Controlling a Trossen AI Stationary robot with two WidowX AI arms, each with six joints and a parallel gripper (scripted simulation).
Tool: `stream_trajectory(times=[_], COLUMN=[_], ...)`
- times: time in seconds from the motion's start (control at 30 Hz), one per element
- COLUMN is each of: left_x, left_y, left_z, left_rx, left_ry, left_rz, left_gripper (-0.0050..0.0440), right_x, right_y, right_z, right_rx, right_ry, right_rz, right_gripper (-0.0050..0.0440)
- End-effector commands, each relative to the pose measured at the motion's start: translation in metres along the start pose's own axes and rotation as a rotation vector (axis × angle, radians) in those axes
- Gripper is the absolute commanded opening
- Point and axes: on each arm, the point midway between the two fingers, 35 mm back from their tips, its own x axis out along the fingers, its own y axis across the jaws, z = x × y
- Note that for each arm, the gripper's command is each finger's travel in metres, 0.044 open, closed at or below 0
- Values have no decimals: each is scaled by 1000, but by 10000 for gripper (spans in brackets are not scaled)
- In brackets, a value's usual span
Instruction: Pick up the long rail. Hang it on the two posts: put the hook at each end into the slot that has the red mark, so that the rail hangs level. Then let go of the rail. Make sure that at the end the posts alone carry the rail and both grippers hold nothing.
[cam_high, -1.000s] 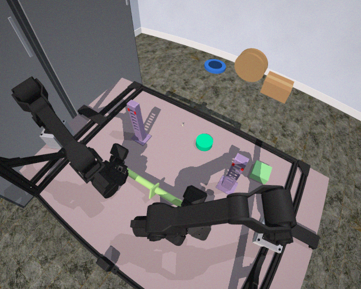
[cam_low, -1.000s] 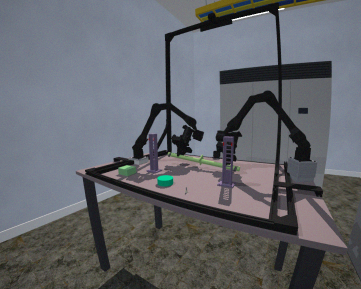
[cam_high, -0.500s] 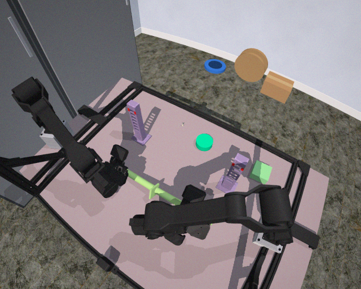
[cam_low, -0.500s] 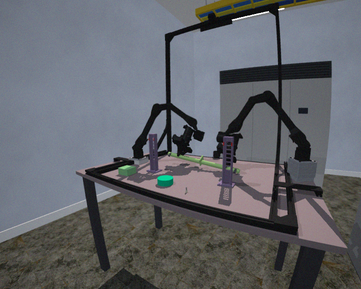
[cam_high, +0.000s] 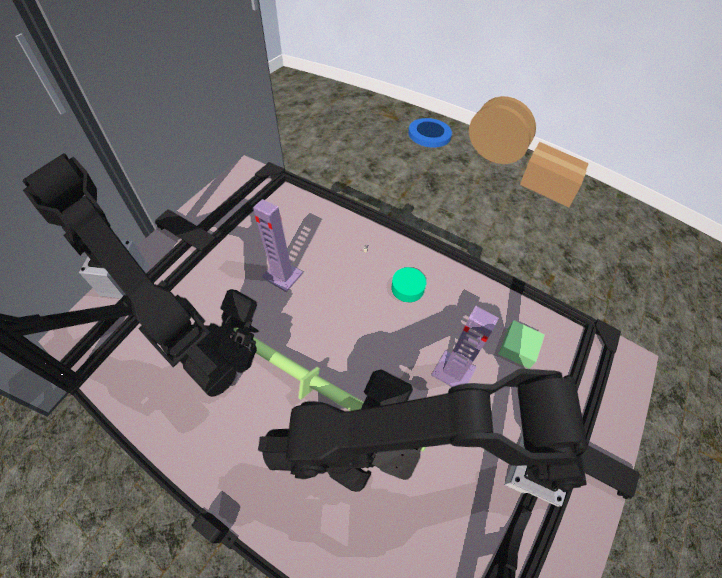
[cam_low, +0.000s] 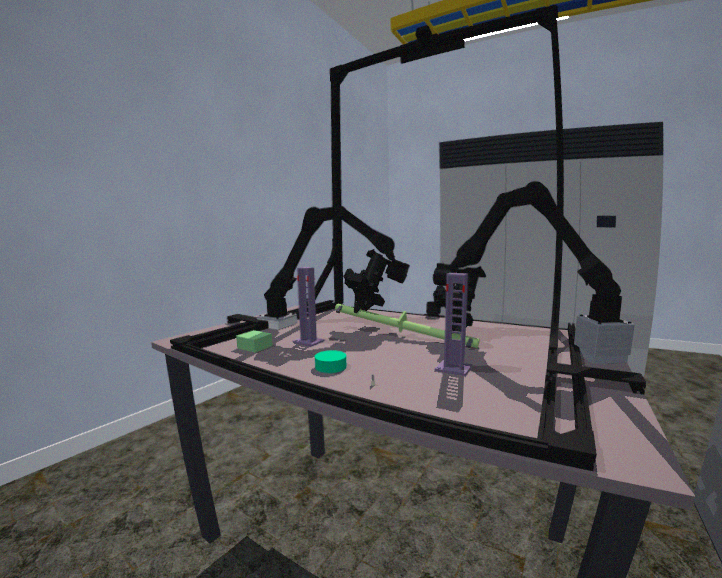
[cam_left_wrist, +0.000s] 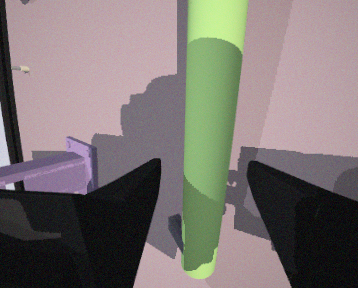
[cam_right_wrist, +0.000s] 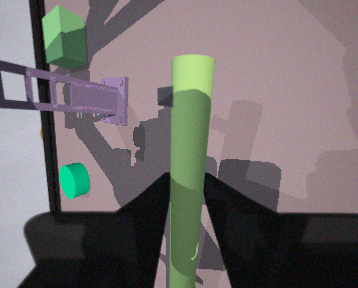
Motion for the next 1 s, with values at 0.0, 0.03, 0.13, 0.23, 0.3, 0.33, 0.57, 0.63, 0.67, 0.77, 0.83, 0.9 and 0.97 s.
stream_trajectory(times=[0.0, 0.03, 0.13, 0.23, 0.3, 0.33, 0.57, 0.63, 0.67, 0.77, 0.83, 0.9, 0.97], left_x=[0, 0, 0, 0, 0, 0, 0, 0, 0, 0, 0, 0, 0], left_y=[1, 1, 1, 1, 1, 1, 1, 1, 1, 1, 1, 1, 1], left_z=[0, 0, 0, 0, 0, 0, 0, 0, 0, 0, 0, 0, 0], left_rx=[0, 0, 0, 0, 0, 0, 0, 0, 0, 0, 0, 0, 0], left_ry=[1, 1, 1, 1, 1, 1, 1, 1, 1, 1, 1, 1, 1], left_rz=[5, 5, 5, 5, 5, 5, 5, 5, 5, 5, 5, 5, 5], left_gripper=[336, 360, 384, 440, 440, 440, 440, 440, 440, 440, 440, 440, 440], right_x=[0, 0, 0, 0, 0, 0, 0, 0, 0, 0, 0, 0, 0], right_y=[1, 1, 1, 1, 1, 1, 1, 1, 1, 1, 1, 1, 1], right_z=[-1, -1, -1, -1, -1, -1, -1, -1, -1, -1, -1, -1, -1], right_rx=[3, 3, 3, 3, 3, 3, 3, 3, 3, 3, 3, 3, 3], right_ry=[6, 6, 6, 6, 6, 6, 6, 6, 6, 6, 6, 6, 6], right_rz=[6, 6, 6, 6, 6, 6, 6, 6, 6, 6, 6, 6, 6], right_gripper=[0, 0, 0, 0, 0, 0, 0, 0, 0, 0, 0, 0, 0])
